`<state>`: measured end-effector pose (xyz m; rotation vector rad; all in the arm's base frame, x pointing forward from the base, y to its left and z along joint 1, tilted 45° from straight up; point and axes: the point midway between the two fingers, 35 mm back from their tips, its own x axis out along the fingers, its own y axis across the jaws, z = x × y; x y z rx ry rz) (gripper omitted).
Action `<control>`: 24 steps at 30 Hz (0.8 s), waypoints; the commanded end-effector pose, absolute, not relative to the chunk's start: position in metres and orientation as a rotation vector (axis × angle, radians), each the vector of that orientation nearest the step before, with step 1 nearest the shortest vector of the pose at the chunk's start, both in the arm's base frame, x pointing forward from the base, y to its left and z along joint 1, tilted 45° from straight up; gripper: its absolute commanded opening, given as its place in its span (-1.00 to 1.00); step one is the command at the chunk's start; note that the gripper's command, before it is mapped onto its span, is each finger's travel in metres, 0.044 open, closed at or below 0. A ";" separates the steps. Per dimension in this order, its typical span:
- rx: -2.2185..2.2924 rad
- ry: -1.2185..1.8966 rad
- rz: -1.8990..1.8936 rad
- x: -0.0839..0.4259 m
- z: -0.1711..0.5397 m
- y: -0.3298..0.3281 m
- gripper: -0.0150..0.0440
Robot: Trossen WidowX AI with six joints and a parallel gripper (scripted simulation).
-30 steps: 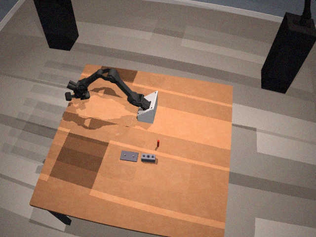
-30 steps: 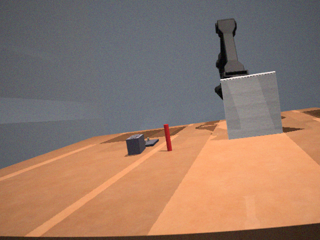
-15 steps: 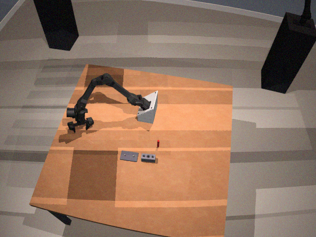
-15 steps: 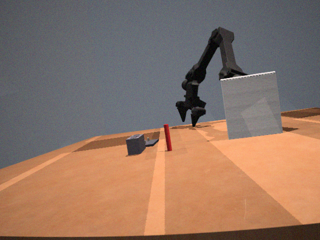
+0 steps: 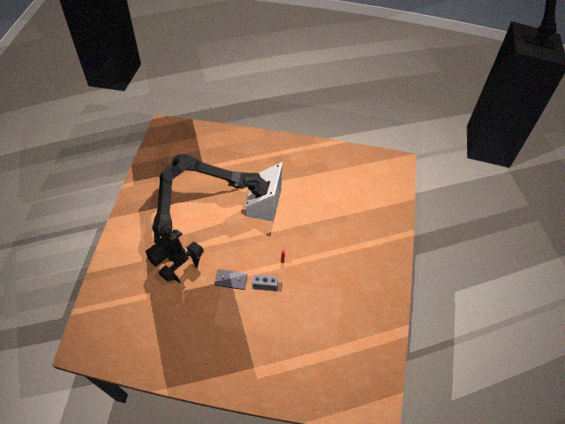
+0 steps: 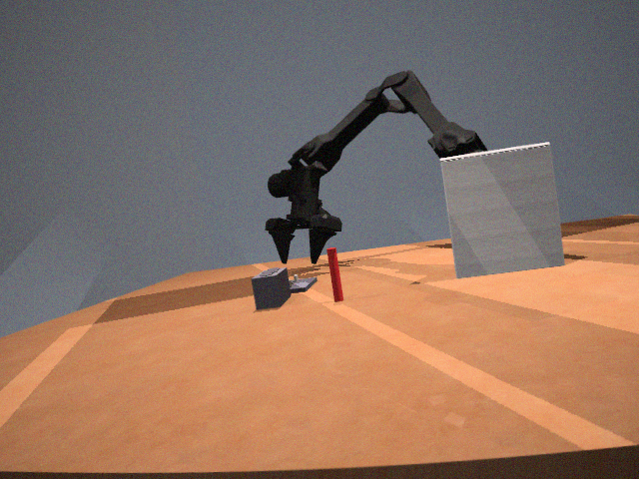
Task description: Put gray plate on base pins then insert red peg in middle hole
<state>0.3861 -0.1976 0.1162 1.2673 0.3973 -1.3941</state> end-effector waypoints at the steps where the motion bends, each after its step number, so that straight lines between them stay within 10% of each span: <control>1: 1.199 0.509 -1.414 0.395 0.085 -0.152 1.00; 16: 0.597 0.697 -1.403 0.356 -0.036 0.069 1.00; 24: 0.535 0.683 -1.383 0.349 -0.052 0.077 1.00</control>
